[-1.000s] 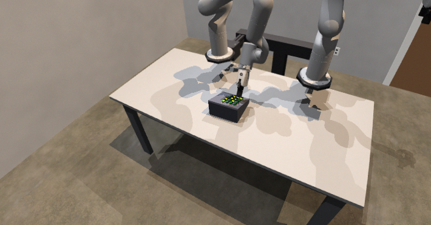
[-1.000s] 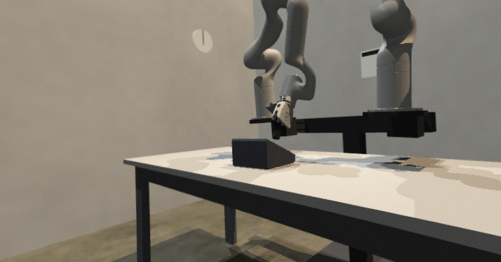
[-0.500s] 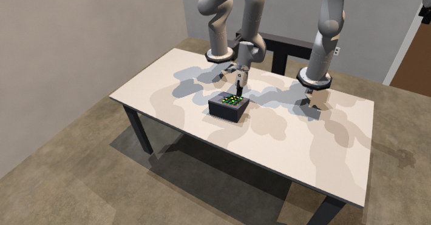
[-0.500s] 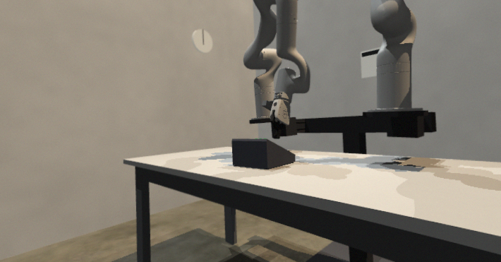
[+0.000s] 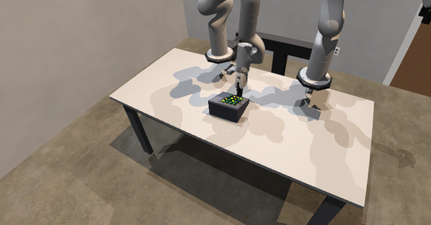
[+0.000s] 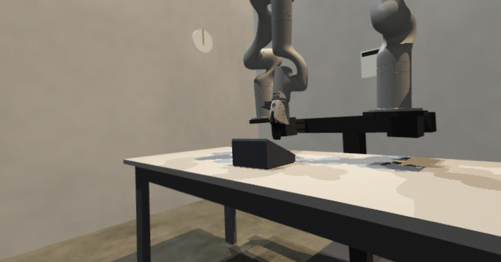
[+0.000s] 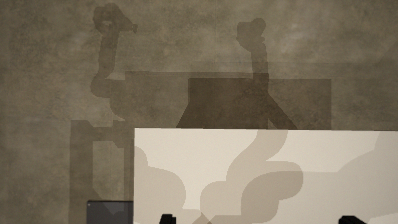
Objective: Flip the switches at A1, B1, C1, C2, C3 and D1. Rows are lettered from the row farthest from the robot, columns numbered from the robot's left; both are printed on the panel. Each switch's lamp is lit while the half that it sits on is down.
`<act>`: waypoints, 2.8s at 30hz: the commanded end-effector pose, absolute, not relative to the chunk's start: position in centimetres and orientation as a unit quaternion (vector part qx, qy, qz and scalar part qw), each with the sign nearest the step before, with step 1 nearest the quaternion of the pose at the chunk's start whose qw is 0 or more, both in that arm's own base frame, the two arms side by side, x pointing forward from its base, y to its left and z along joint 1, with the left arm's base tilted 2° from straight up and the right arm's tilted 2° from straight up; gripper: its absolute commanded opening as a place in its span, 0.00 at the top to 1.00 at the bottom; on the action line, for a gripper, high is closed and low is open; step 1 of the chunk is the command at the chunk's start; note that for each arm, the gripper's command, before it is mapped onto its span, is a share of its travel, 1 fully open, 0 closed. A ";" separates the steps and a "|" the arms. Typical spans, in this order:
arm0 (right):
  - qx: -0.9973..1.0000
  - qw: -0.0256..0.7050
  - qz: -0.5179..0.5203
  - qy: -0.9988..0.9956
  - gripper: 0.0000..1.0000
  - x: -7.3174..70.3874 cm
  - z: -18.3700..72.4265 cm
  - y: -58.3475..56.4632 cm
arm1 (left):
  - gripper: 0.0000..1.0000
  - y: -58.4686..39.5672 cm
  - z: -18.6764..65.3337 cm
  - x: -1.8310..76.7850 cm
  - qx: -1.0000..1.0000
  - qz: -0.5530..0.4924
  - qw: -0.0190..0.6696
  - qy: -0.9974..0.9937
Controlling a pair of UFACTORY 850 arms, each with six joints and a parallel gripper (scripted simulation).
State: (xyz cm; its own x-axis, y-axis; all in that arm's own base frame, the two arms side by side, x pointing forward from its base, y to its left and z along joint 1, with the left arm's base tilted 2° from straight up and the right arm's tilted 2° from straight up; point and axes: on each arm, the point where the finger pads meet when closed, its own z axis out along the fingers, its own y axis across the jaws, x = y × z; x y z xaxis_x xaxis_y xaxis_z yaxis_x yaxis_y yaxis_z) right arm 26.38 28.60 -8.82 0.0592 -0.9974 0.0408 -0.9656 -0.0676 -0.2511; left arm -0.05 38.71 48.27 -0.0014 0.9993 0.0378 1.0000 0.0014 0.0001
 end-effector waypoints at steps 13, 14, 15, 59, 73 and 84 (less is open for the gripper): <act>-0.723 0.079 -0.101 0.678 1.00 26.4 -8.8 28.7 | 0.00 38.7 48.3 -0.1 -0.706 -0.014 0.014 -0.707; -0.723 0.079 -0.101 0.678 1.00 26.4 -8.8 28.7 | 0.00 38.7 48.3 -0.1 -0.706 -0.014 0.014 -0.707; -0.723 0.079 -0.101 0.678 1.00 26.4 -8.8 28.7 | 0.00 38.7 48.3 -0.1 -0.706 -0.014 0.014 -0.707; -0.723 0.079 -0.101 0.678 1.00 27.1 -11.3 28.6 | 0.00 38.7 48.3 -0.1 -0.706 -0.014 0.014 -0.707; -0.723 0.079 -0.101 0.678 1.00 27.2 -11.6 28.6 | 0.00 38.7 48.3 -0.1 -0.706 -0.014 0.014 -0.707; -0.723 0.079 -0.101 0.678 1.00 27.1 -11.5 28.6 | 0.00 38.7 48.3 -0.1 -0.706 -0.014 0.014 -0.707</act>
State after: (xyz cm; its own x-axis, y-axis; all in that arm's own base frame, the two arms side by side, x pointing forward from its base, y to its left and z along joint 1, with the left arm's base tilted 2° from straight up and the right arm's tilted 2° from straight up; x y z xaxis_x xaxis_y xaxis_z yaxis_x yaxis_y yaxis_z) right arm 27.13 28.54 -11.61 0.0589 -0.9974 0.0405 -0.9657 -0.0672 -0.2508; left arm -0.05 38.71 48.27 -0.0014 0.9993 0.0378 1.0000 0.0014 0.0001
